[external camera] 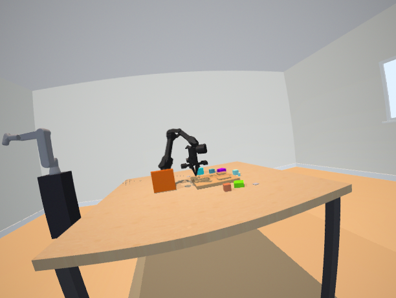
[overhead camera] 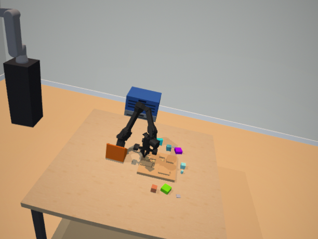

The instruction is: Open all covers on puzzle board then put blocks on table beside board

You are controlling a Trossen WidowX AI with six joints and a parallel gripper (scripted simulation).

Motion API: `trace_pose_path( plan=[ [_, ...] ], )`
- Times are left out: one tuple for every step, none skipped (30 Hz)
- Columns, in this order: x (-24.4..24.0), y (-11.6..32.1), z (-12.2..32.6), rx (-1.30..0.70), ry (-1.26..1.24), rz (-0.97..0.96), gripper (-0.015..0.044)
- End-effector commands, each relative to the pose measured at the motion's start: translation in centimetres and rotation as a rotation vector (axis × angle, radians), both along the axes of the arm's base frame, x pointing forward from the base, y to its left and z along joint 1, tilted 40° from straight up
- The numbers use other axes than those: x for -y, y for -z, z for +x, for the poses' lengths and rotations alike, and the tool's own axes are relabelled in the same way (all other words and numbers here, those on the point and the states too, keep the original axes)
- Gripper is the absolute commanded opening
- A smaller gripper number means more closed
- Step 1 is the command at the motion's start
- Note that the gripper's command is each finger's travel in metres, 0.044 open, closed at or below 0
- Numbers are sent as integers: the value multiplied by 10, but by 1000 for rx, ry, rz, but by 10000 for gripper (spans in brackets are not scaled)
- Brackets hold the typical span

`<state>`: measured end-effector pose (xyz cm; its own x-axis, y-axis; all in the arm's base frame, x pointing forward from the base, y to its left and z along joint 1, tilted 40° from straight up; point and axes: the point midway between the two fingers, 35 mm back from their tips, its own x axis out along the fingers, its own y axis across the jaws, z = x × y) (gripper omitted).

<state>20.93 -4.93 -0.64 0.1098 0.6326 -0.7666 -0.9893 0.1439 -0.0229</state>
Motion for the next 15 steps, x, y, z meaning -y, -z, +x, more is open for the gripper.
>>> trace_pose_path(
  plan=[
    [5, -5, 0, 5, -6, -6, 0],
    [5, -6, 0, 5, -6, -6, 0],
    [6, -7, -1, 5, -6, -6, 0],
    [7, -8, -1, 5, -6, -6, 0],
    [8, -9, -1, 5, -6, -6, 0],
    [9, -10, -1, 5, -6, -6, 0],
    [9, -12, -2, 5, -6, -6, 0],
    [10, -13, -2, 5, -6, -6, 0],
    [11, -14, -2, 5, -6, -6, 0],
    [8, -9, -1, -4, 5, 1, 0],
    [10, -9, 1, -18, 22, 3, 0],
    [13, -9, 5, -40, 49, 7, 0],
    [16, -8, 10, -67, 82, 11, 0],
    [20, -8, 14, -94, 115, 16, 0],
    [24, -8, 18, -122, 149, 20, 0]
  ],
)
